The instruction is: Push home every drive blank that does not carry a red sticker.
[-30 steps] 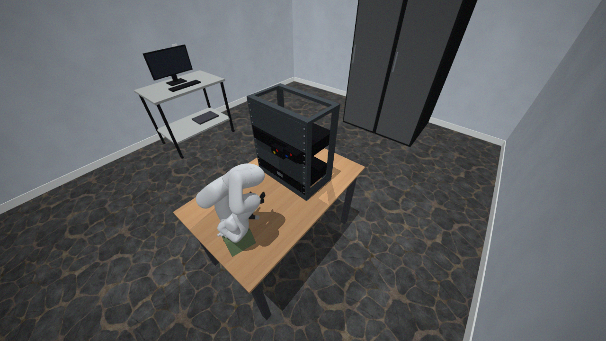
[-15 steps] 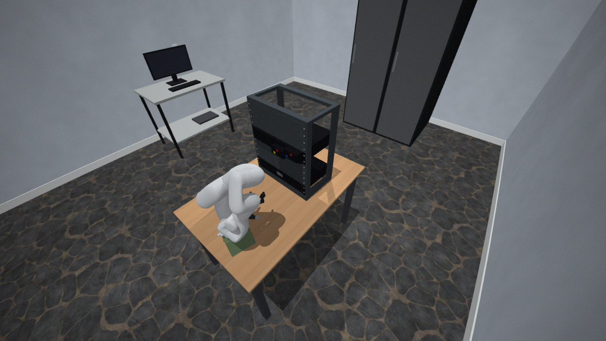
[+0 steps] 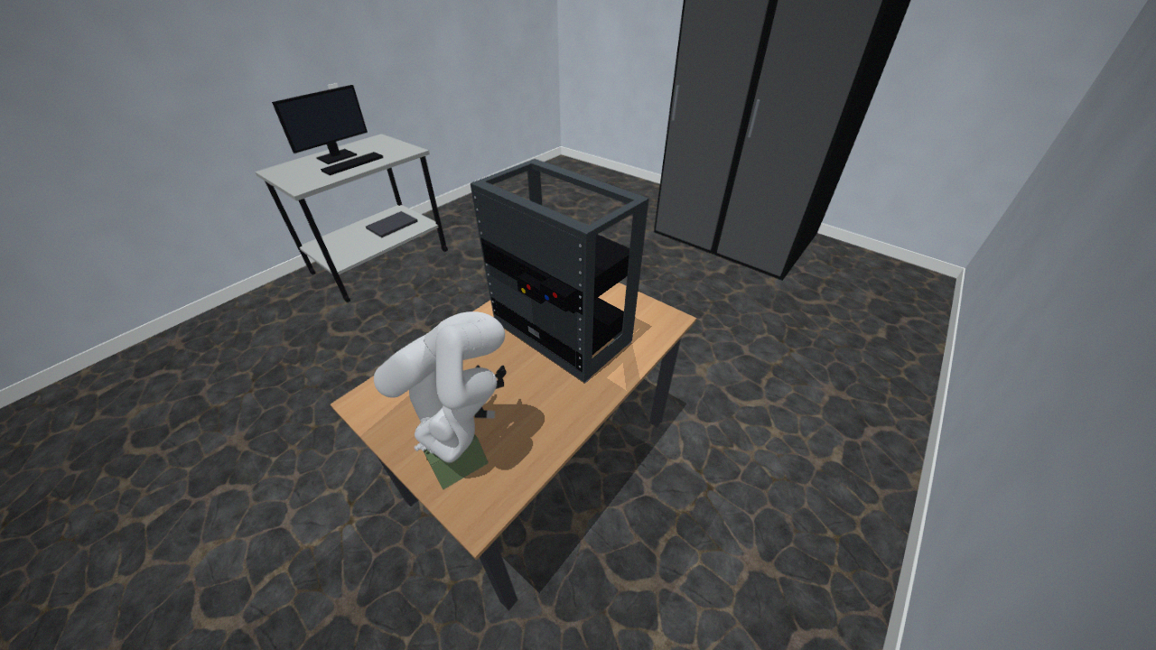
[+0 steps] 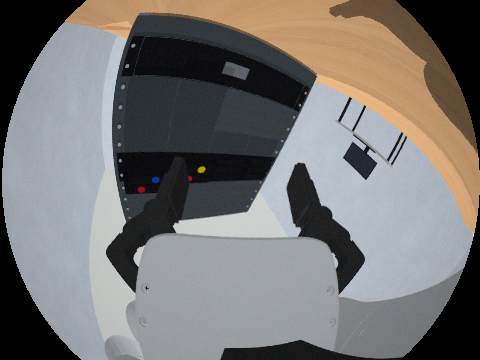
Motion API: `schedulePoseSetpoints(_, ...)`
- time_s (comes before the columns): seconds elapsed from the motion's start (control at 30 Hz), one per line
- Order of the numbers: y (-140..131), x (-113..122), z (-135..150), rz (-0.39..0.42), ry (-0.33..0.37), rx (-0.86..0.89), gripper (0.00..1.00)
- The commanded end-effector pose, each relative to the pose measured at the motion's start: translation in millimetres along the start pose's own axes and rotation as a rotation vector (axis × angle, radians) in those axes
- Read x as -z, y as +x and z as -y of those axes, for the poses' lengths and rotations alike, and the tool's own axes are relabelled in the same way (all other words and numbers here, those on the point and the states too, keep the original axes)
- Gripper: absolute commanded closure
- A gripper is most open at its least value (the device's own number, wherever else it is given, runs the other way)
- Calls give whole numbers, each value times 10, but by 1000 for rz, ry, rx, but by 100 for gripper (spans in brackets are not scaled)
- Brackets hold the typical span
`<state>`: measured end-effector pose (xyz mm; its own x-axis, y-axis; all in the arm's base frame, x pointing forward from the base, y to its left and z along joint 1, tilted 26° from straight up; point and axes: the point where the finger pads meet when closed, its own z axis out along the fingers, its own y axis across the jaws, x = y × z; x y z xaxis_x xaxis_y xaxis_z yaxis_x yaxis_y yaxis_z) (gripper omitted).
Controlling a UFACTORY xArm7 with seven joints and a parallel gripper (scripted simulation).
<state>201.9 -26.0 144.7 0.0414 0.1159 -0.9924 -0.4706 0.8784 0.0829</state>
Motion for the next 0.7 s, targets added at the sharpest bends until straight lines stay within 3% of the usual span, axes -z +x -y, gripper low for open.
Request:
schedulePoseSetpoints(0.0,-267,-90,83,136,11,212,0)
schedulePoseSetpoints(0.03,-267,-90,83,136,11,212,0)
schedulePoseSetpoints(0.07,-2,2,2,0,1,1,0)
schedulePoseSetpoints(0.67,-46,-13,72,-9,16,-71,0)
